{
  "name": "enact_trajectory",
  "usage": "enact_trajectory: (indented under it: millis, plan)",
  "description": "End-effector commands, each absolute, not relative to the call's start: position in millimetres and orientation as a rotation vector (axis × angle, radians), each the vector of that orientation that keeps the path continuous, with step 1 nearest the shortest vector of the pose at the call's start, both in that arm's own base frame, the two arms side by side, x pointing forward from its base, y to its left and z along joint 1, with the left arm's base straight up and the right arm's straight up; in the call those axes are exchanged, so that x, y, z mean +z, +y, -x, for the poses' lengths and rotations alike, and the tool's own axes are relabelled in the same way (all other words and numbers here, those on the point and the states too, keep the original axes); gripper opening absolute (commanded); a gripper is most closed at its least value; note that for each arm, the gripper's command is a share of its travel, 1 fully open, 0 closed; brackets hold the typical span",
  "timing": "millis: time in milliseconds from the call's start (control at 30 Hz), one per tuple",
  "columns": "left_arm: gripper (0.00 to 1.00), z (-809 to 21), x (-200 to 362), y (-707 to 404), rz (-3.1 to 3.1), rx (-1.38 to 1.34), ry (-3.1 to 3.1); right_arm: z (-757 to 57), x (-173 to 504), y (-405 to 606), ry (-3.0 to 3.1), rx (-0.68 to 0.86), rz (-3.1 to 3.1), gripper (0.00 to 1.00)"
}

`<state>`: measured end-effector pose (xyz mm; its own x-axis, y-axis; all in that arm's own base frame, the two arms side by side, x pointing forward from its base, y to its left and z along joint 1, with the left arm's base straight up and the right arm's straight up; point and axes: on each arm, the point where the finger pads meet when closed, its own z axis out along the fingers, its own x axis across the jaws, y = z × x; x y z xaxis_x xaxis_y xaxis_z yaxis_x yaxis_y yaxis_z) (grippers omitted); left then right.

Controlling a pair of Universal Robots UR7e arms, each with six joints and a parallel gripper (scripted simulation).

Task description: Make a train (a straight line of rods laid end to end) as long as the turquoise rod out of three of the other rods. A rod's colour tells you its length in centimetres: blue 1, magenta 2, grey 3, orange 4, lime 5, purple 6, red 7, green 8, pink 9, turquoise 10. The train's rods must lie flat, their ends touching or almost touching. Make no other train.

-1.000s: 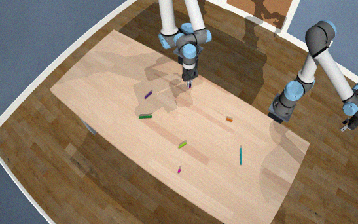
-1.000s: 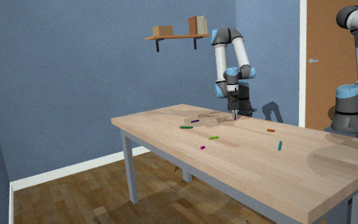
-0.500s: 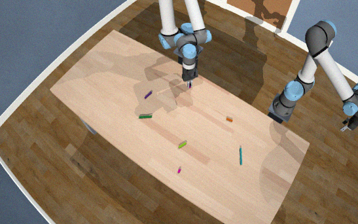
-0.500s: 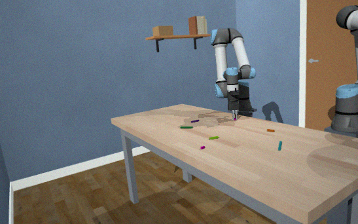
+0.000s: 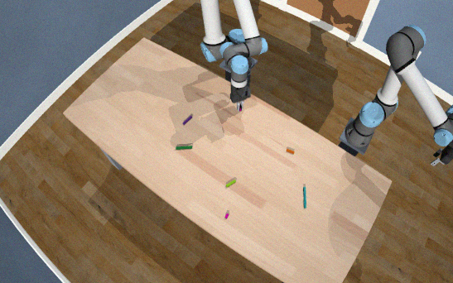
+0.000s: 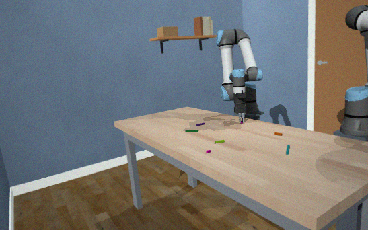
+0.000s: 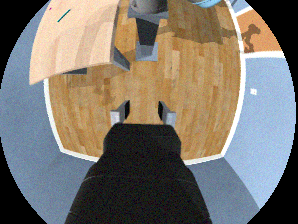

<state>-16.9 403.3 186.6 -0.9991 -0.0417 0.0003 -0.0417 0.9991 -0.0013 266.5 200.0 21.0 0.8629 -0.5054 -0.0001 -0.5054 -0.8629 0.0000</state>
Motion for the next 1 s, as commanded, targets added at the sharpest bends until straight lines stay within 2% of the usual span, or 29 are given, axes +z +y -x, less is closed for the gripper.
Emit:
enact_trajectory:
  millis: [0,67,100,167,200,267,300,367,400,967]
  plan:
    - [1.0,16.8,187.0,403.6,-0.065,0.0,-3.141,-266.7,21.3,200.3,0.822,0.0,3.031,0.3]
    - [1.0,16.8,187.0,403.6,-0.065,0.0,-3.141,-266.7,21.3,200.3,0.822,0.0,3.031,0.3]
    - [1.0,16.8,187.0,403.6,-0.065,0.0,-3.141,-266.7,21.3,200.3,0.822,0.0,3.031,0.36]
    - [1.0,16.8,187.0,403.6,-0.065,0.0,-3.141,-266.7,21.3,200.3,0.822,0.0,3.031,0.36]
    - [1.0,16.8,187.0,403.6,-0.065,0.0,-3.141,-266.7,21.3,200.3,0.822,0.0,3.031,0.42]
    - [1.0,16.8,187.0,403.6,-0.065,0.0,-3.141,-266.7,21.3,200.3,0.822,0.0,3.031,0.42]
    - [1.0,16.8,187.0,403.6,-0.065,0.0,-3.141,-266.7,21.3,200.3,0.822,0.0,3.031,0.48]
    - [1.0,16.8,187.0,403.6,-0.065,0.0,-3.141,-266.7,21.3,200.3,0.822,0.0,3.031,0.48]
    - [1.0,16.8,187.0,403.6,-0.065,0.0,-3.141,-266.7,21.3,200.3,0.822,0.0,3.031,0.54]
    - [1.0,16.8,187.0,403.6,-0.065,0.0,-3.141,-266.7,27.0,200.3,0.822,0.0,3.031,0.54]
